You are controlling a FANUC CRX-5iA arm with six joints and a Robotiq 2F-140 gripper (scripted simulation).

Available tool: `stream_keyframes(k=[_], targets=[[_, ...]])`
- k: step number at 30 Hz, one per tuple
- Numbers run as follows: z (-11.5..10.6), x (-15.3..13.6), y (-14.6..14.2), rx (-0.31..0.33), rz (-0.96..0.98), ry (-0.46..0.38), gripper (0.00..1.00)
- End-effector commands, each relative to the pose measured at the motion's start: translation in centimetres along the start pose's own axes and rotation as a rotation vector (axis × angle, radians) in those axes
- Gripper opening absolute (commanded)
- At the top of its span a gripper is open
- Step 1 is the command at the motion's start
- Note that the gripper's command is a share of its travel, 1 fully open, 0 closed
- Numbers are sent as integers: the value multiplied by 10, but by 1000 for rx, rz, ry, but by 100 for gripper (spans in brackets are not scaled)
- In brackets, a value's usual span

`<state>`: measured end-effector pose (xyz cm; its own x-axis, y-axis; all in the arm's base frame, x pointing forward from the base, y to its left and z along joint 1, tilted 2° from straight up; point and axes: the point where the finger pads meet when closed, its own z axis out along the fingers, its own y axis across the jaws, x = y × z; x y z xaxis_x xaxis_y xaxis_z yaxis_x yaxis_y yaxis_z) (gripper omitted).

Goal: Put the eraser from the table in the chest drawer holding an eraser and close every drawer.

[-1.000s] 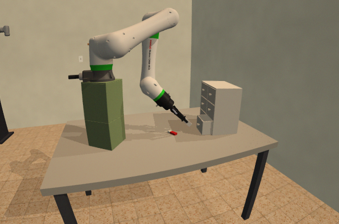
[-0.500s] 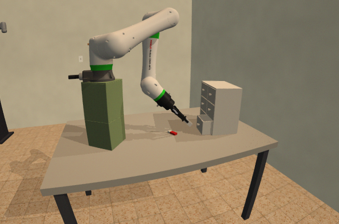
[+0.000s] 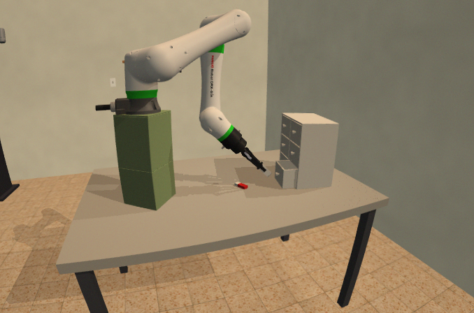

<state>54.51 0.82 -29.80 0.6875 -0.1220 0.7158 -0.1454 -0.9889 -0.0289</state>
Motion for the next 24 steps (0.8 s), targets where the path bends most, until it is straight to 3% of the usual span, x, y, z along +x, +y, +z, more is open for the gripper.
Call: stream_keyframes(k=[1, 24], targets=[[2, 2, 0, 0, 0, 0, 0], [29, 29, 0, 0, 0, 0, 0]])
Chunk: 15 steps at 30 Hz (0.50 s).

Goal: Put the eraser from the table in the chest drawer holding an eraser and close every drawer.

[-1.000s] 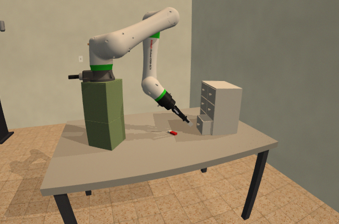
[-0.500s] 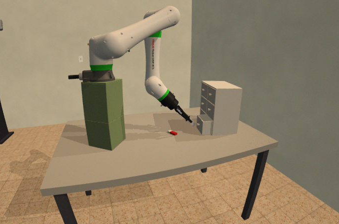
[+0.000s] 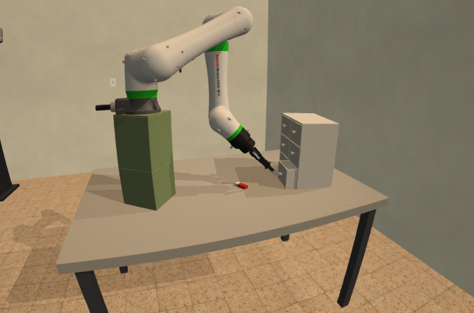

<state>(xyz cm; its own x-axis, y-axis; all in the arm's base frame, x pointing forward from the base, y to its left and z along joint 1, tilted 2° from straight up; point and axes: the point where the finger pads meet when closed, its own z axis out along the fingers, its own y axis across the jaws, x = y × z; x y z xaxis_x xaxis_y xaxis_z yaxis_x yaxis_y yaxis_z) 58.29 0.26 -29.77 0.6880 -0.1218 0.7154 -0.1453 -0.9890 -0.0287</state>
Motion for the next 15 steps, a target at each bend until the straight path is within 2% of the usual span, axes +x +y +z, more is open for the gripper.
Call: stream_keyframes(k=[1, 15], targets=[[3, 4, 0, 0, 0, 1, 0], [19, 19, 0, 0, 0, 1, 0]])
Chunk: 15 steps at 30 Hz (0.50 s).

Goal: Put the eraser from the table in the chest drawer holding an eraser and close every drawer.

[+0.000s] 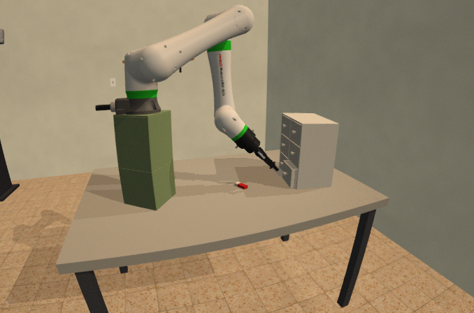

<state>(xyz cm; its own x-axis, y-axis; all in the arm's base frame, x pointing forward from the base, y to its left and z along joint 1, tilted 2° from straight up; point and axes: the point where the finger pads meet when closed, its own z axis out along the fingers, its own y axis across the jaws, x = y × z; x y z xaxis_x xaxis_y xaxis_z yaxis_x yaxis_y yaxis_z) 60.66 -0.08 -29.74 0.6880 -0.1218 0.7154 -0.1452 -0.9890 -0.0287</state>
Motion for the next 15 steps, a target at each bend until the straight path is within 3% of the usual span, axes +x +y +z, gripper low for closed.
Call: stream_keyframes(k=[1, 15], targets=[[3, 3, 0, 0, 0, 1, 0], [13, 14, 0, 0, 0, 1, 0]])
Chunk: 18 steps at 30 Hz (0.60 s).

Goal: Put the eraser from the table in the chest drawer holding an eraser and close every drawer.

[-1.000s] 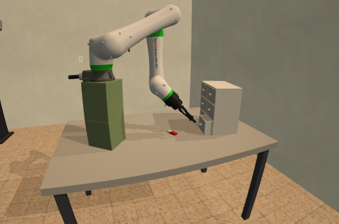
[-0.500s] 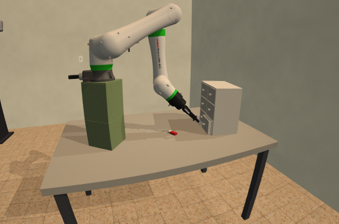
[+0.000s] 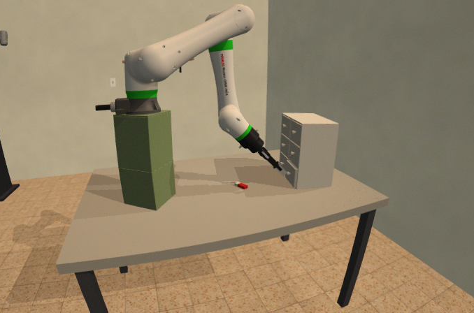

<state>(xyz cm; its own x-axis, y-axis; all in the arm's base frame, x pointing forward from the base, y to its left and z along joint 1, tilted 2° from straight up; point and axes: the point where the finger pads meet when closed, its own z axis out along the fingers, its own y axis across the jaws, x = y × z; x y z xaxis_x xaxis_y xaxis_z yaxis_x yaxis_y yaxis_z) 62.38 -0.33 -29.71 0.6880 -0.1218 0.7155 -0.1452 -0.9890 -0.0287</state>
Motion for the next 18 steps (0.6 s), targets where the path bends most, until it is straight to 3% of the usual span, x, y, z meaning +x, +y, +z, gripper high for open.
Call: stream_keyframes(k=[1, 18], targets=[[2, 2, 0, 0, 0, 1, 0], [7, 7, 0, 0, 0, 1, 0]])
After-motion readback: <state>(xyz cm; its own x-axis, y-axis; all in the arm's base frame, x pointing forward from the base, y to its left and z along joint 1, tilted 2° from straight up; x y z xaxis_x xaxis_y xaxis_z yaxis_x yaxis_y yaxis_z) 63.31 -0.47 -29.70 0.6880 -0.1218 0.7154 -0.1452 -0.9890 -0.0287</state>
